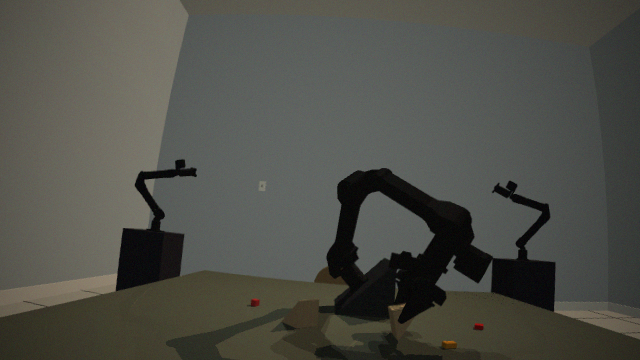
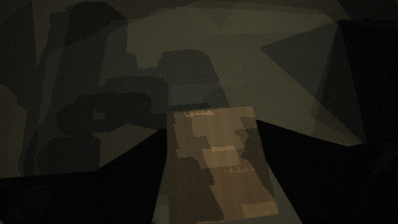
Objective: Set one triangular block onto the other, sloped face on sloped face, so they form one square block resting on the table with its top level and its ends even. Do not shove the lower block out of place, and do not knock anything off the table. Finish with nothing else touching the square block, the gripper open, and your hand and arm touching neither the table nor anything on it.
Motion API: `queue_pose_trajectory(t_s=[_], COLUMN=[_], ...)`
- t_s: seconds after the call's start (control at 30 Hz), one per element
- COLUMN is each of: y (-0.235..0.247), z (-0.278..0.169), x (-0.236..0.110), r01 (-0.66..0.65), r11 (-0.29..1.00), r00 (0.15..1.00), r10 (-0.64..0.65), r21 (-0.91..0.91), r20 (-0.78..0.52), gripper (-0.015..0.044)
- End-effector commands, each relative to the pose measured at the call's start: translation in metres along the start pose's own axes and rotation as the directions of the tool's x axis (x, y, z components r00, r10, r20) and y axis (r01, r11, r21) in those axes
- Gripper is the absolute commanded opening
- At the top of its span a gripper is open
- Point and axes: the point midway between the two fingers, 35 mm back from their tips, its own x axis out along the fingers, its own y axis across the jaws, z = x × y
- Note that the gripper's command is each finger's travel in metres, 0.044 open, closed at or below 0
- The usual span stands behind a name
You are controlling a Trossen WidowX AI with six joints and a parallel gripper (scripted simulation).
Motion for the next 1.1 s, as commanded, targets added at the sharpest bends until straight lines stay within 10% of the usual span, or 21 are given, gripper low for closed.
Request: queue_pose_trajectory(t_s=[0.0,0.8,1.07], y=[-0.001,-0.004,-0.015], z=[0.0,0.053,0.056], x=[0.0,-0.08,-0.02], r01=[0.002,-0.147,0.128], r11=[1.0,0.989,0.983], r00=[1.0,0.975,0.707], r10=[-0.002,0.142,-0.183], r21=[-0.007,-0.016,-0.13], r20=[-0.001,-0.169,-0.683], gripper=[0.042,0.044,0.044])
